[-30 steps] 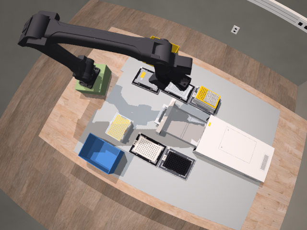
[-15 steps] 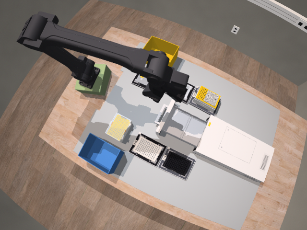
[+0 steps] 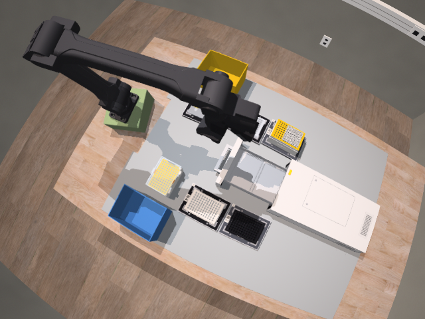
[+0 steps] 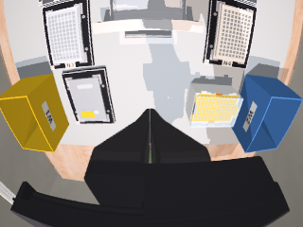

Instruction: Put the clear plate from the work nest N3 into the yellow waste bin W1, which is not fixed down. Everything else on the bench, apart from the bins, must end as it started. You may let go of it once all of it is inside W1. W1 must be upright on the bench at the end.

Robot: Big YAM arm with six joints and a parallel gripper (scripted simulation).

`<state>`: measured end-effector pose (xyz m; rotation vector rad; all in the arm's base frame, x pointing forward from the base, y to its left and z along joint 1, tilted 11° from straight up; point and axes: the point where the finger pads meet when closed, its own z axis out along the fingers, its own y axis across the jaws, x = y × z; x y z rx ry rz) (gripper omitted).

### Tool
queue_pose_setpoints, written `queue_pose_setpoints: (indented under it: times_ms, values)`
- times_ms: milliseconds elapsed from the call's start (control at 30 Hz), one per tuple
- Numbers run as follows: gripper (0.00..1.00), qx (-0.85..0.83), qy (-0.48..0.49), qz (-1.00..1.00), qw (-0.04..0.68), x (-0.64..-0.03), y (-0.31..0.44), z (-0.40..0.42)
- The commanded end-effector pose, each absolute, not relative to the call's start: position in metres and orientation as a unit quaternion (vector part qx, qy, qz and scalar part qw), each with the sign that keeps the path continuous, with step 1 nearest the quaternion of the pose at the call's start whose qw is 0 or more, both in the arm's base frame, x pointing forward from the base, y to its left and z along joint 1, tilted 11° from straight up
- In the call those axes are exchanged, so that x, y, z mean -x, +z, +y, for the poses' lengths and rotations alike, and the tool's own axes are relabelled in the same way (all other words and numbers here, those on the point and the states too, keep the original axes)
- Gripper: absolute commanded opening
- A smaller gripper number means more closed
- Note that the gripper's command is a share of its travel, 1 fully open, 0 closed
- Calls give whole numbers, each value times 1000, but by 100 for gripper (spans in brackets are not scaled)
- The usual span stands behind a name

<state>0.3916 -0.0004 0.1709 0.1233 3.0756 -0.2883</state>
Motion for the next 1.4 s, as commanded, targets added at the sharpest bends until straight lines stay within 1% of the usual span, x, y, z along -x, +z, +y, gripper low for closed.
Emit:
queue_pose_setpoints:
  times_ms: [0, 1300, 1333, 1367]
  values:
    - [0, -29, -88, 994, 54, -402, 196, 6]
    - [0, -29, -88, 994, 54, -402, 196, 6]
    - [100, -51, -88, 994, 47, -407, 180, 11]
    - [100, -50, -89, 994, 42, -407, 173, 14]
